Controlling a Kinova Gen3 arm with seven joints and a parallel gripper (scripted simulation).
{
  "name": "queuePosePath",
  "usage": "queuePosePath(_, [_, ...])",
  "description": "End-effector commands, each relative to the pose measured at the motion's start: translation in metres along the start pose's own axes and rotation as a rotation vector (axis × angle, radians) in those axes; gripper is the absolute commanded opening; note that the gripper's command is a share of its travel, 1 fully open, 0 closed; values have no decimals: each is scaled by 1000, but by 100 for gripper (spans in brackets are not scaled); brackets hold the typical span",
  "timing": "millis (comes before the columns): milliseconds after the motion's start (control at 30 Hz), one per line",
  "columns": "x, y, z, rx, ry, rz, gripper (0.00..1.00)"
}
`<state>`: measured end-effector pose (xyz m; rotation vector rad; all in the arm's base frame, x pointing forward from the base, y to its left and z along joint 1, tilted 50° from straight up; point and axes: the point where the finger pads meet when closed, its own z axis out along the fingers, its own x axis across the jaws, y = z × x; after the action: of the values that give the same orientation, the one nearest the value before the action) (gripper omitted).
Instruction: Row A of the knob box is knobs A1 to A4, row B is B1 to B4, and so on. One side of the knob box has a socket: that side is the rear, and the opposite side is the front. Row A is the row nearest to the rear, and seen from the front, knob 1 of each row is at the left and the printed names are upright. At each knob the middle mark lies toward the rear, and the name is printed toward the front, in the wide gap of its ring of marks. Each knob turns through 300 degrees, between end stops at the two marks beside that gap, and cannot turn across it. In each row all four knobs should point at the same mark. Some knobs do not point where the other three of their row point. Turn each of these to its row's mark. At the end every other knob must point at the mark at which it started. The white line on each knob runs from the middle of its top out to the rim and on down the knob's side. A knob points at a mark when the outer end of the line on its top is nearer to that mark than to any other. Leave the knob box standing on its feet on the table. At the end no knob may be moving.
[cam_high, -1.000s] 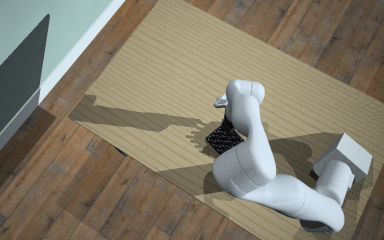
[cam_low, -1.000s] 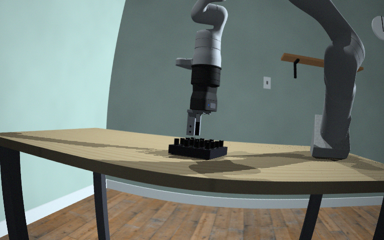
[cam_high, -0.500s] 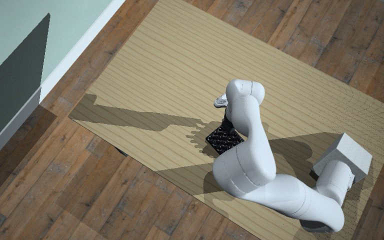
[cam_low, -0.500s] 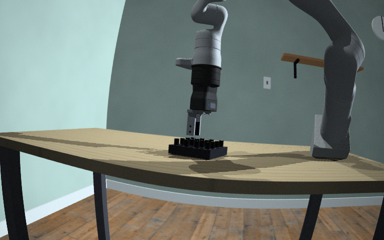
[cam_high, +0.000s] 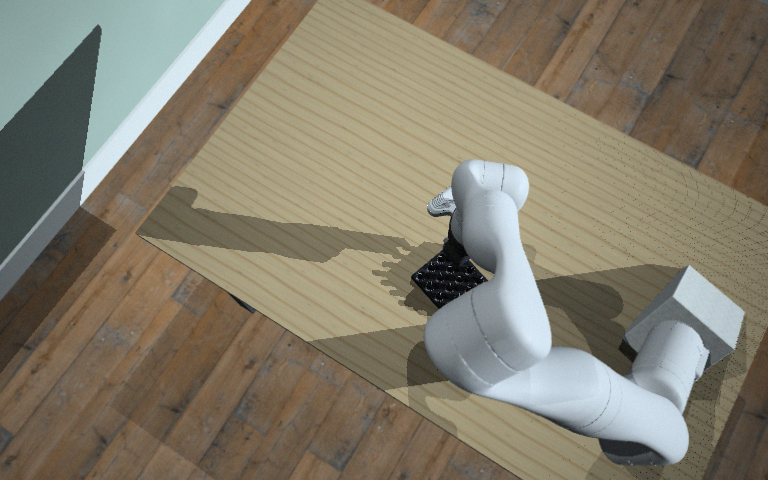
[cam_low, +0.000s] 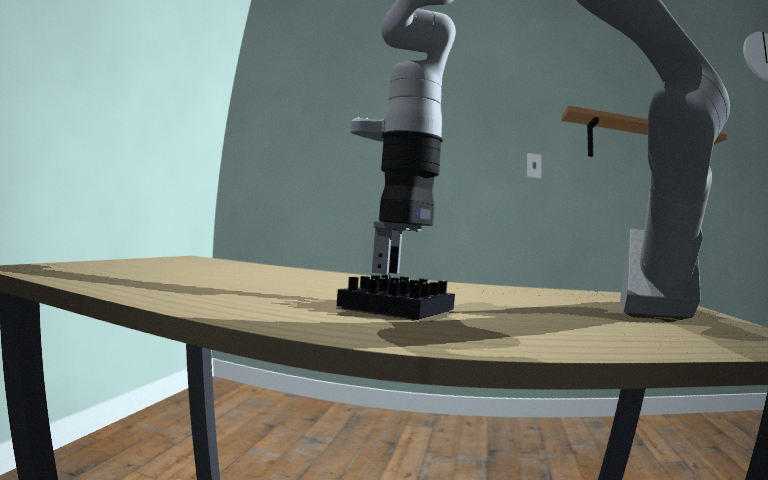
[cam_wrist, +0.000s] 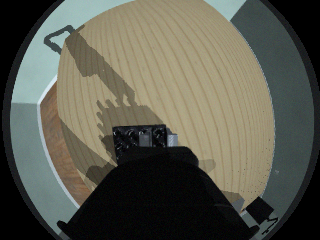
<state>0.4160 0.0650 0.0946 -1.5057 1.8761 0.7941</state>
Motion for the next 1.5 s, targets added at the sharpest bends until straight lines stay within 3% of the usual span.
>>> queuePosePath(0, [0, 0, 1, -1, -1, 1, 46])
queuePosePath(1467, [0, 0, 10, -1, -1, 1, 46])
